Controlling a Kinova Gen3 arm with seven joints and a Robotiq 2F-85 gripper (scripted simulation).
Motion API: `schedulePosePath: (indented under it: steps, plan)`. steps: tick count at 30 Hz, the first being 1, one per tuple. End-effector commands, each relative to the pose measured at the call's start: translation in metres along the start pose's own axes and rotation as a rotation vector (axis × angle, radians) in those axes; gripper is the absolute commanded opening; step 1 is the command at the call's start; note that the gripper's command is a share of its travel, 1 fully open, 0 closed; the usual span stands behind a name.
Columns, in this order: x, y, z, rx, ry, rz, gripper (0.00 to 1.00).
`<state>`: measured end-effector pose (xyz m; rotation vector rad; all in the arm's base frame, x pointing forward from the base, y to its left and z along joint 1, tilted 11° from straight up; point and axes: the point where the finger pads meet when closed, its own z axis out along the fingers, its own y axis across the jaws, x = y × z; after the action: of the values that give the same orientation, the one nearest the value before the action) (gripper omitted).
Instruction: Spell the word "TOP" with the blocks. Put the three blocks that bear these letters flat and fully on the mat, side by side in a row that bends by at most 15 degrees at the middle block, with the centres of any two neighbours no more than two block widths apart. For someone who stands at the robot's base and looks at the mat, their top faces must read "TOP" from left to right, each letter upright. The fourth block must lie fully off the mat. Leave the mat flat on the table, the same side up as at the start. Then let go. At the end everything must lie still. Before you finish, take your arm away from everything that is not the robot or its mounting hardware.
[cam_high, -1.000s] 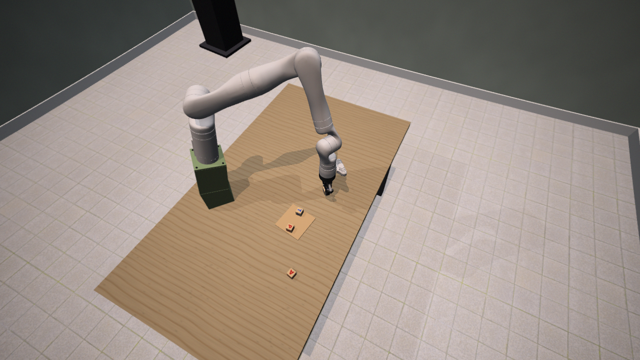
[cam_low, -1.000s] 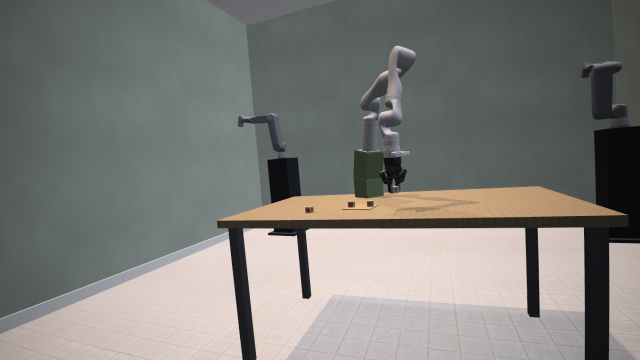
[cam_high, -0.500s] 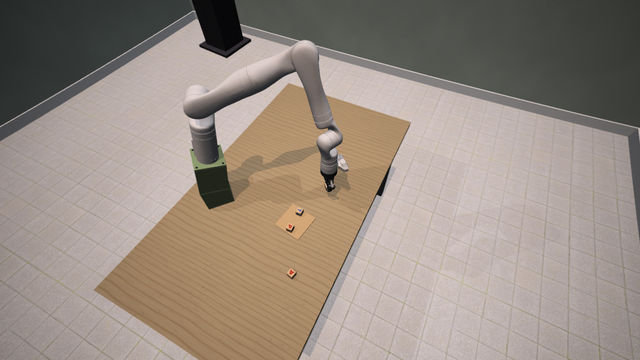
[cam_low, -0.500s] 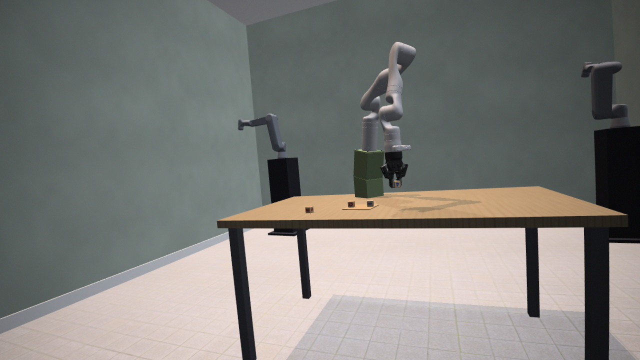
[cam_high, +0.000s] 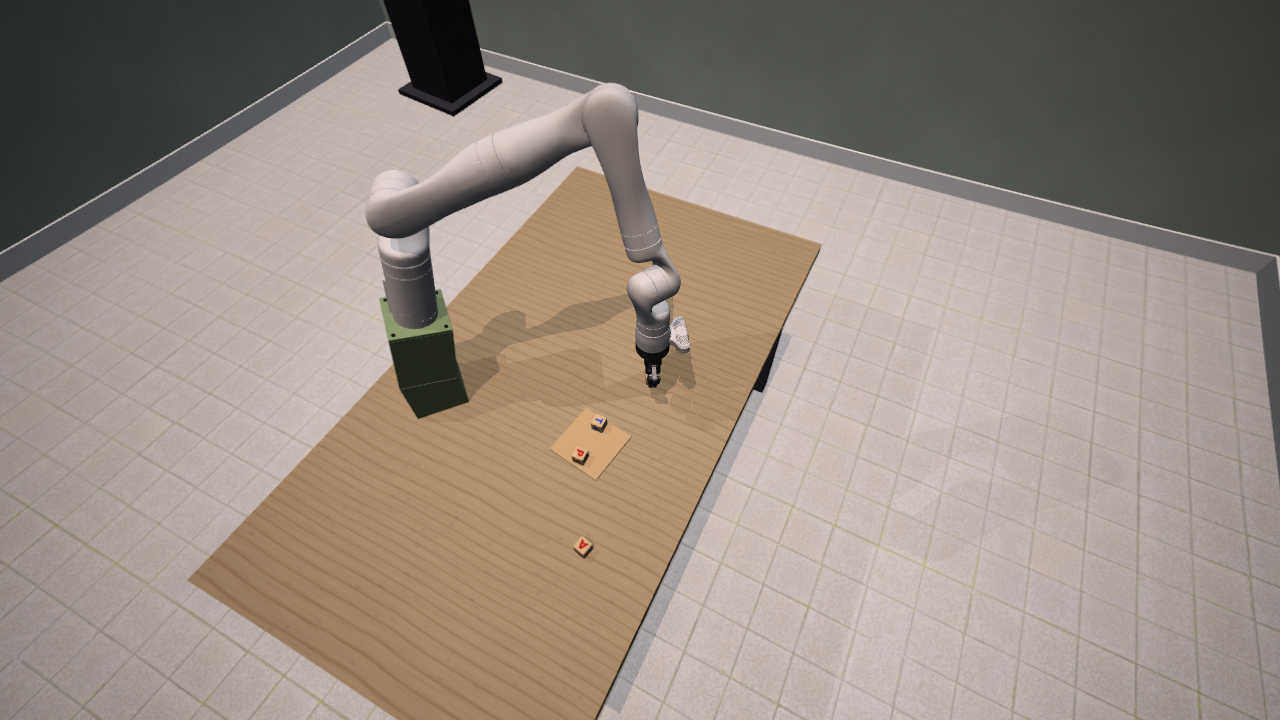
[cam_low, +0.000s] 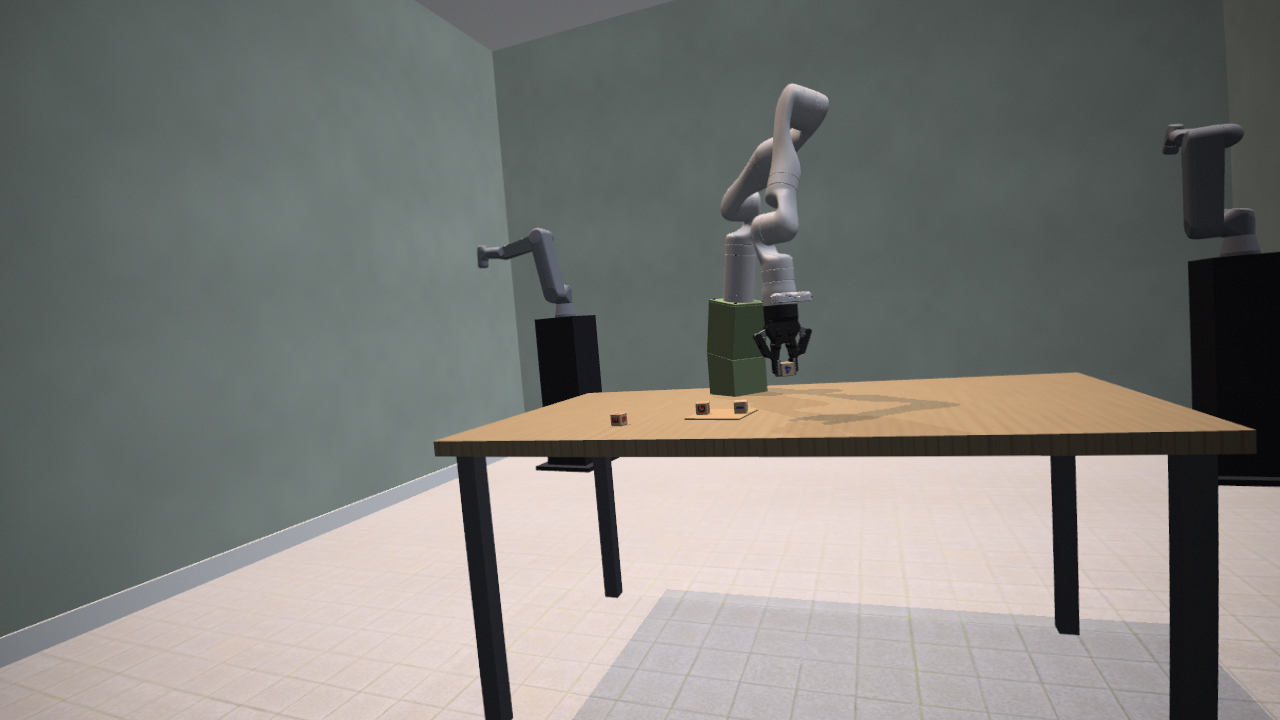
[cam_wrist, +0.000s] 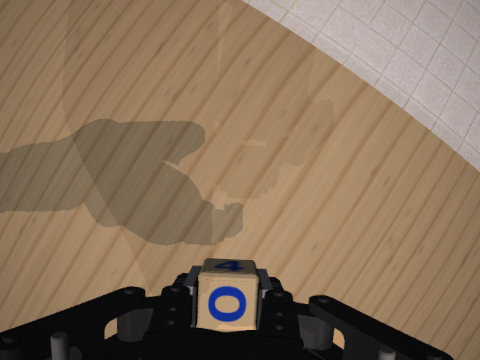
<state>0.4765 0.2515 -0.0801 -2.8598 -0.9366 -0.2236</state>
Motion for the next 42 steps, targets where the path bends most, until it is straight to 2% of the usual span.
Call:
schedulePosePath:
  steps: [1,14,16,31,33,42]
  plan:
    - [-0.006,0.007,0.0,0.002,-0.002,0.071,0.26]
    - [-0.059,0.046,0.001,0.018,-0.01,0.791,0.26]
    - [-0.059,0.046,0.001,0.018,-0.01,0.791,0.26]
    - [-0.127,0.088,-0.003,0.01,-0.002,1.675,0.26]
    - [-0.127,0.088,-0.003,0.01,-0.002,1.675,0.26]
    - [-0.152,0.102,-0.006,0.0,0.011,1.991,0.26]
